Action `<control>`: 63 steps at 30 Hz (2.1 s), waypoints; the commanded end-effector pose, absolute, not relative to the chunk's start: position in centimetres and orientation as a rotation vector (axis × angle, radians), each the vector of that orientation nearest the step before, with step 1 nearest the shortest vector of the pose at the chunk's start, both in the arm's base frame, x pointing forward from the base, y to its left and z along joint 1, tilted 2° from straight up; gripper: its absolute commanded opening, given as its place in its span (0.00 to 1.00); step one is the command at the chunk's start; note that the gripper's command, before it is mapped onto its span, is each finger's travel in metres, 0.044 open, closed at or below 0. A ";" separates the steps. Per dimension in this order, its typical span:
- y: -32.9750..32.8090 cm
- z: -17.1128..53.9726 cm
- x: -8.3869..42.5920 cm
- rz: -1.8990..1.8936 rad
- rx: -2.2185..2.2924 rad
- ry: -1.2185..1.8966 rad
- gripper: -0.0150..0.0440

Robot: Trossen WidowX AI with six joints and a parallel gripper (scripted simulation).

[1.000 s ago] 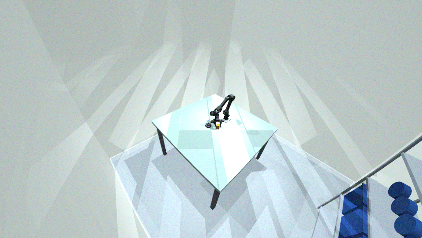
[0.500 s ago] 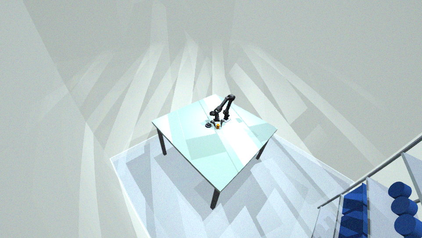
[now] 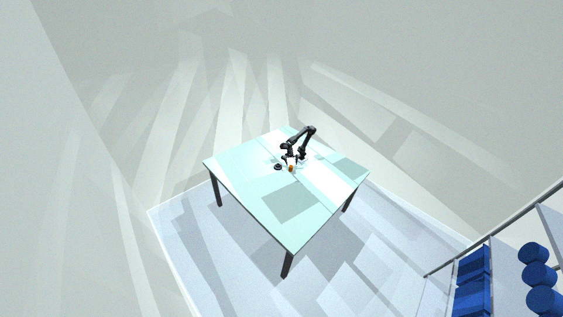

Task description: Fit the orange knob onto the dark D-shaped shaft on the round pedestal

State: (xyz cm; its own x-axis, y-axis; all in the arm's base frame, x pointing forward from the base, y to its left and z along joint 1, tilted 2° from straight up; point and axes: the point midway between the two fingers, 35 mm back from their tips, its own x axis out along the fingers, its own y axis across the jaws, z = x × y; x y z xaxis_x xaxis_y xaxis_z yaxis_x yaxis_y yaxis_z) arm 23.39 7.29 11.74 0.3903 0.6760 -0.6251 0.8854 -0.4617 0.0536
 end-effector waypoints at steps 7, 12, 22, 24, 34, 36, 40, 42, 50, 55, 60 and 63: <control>7.7 13.6 23.2 -1.099 2.098 1.269 1.00; 7.7 14.7 22.9 -1.424 1.763 1.047 1.00; 7.5 16.0 22.9 -1.498 1.587 0.902 1.00; 7.5 16.0 22.9 -1.498 1.587 0.902 1.00; 7.5 15.9 22.9 -0.975 1.028 1.269 1.00; 7.5 15.9 22.9 -0.835 0.878 1.335 1.00; 7.4 15.8 22.8 -0.560 0.585 1.431 1.00; 7.4 15.8 22.8 -0.421 0.437 1.465 1.00; 7.3 15.7 22.8 0.007 -0.019 1.508 1.00; 7.3 15.7 22.8 0.026 -0.040 1.508 1.00; 7.3 15.7 22.8 0.026 -0.040 1.508 1.00; 7.3 15.7 22.8 0.026 -0.040 1.508 1.00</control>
